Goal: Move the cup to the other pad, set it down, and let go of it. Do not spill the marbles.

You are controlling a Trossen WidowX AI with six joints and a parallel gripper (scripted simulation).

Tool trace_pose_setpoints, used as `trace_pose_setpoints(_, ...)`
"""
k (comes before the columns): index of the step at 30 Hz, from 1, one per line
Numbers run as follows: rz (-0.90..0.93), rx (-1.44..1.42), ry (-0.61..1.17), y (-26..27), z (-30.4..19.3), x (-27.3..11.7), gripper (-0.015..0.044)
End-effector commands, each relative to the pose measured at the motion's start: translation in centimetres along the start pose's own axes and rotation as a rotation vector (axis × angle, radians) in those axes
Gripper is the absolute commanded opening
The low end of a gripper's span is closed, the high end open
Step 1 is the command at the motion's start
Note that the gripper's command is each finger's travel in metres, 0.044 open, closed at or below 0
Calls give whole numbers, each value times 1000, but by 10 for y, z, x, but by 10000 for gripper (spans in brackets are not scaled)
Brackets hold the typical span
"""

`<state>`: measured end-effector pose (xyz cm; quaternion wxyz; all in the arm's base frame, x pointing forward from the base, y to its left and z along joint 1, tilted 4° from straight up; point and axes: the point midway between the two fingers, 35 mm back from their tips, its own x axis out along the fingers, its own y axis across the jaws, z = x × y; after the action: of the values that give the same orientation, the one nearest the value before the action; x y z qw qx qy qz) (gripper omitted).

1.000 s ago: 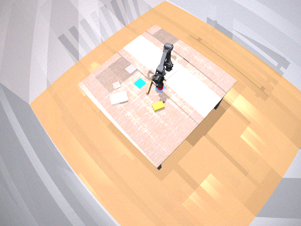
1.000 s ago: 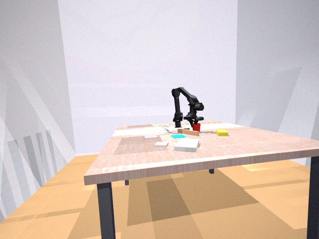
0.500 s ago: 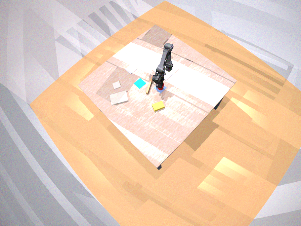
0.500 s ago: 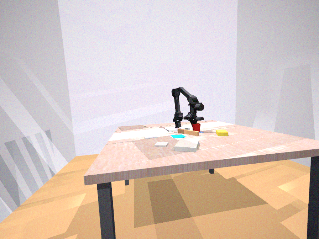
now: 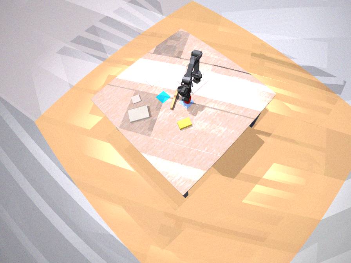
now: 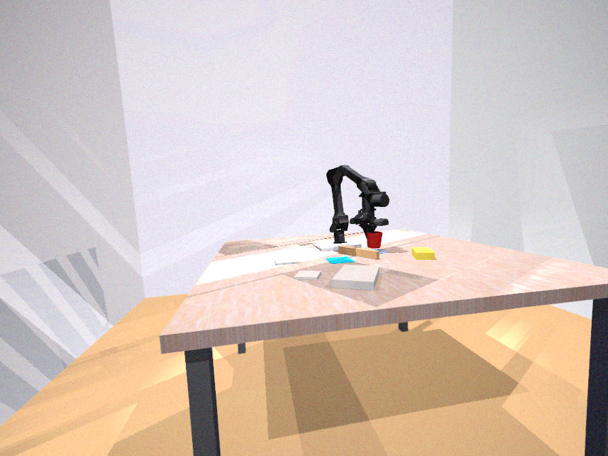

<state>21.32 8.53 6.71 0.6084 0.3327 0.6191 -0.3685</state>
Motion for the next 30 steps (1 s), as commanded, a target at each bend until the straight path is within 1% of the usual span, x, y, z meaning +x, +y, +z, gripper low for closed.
trace_pose_setpoints(1,11,3,-3,1,0,-15,0)
trace_pose_setpoints(11,11,2,-5,0,-1,-40,0)
trace_pose_setpoints(30,8,-2,-2,0,-2,-39,0)
